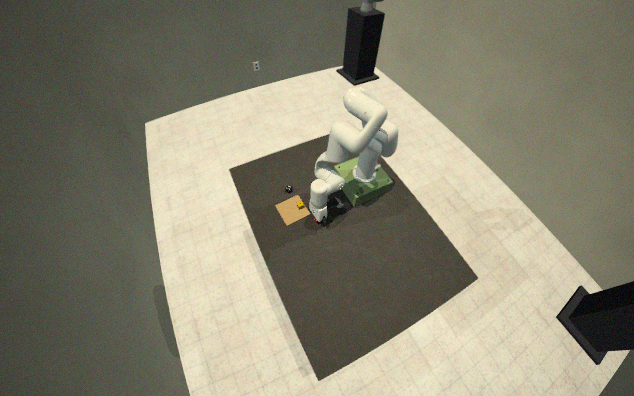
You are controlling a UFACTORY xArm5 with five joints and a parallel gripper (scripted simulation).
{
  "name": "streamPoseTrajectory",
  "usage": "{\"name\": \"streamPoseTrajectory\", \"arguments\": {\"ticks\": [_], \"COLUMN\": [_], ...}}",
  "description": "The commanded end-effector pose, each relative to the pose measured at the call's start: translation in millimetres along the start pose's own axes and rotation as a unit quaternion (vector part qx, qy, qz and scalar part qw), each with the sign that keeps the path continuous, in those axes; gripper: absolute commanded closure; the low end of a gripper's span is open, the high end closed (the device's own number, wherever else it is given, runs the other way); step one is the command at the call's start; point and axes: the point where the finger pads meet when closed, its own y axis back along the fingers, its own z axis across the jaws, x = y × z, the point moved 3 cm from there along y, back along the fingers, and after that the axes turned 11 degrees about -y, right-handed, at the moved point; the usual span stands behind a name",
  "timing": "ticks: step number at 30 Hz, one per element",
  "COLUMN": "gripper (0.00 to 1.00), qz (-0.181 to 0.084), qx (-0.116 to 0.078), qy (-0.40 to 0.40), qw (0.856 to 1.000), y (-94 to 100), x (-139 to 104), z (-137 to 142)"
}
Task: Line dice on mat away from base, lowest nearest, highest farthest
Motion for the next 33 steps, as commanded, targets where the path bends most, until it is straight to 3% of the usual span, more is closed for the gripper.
{"name": "streamPoseTrajectory", "arguments": {"ticks": [1, 18, 24, 33], "gripper": [0.73, 0.73, 0.73, 0.73], "qz": [-0.001, -0.001, -0.001, -0.001], "qx": [-0.001, -0.001, -0.001, -0.001], "qy": [0.000, 0.000, 0.000, 0.000], "qw": [1.000, 1.000, 1.000, 1.000], "y": [0.6, 1.1, 10.3, 70.6], "x": [-1, -1, -1, -1], "z": [0, 0, 0, 1]}}
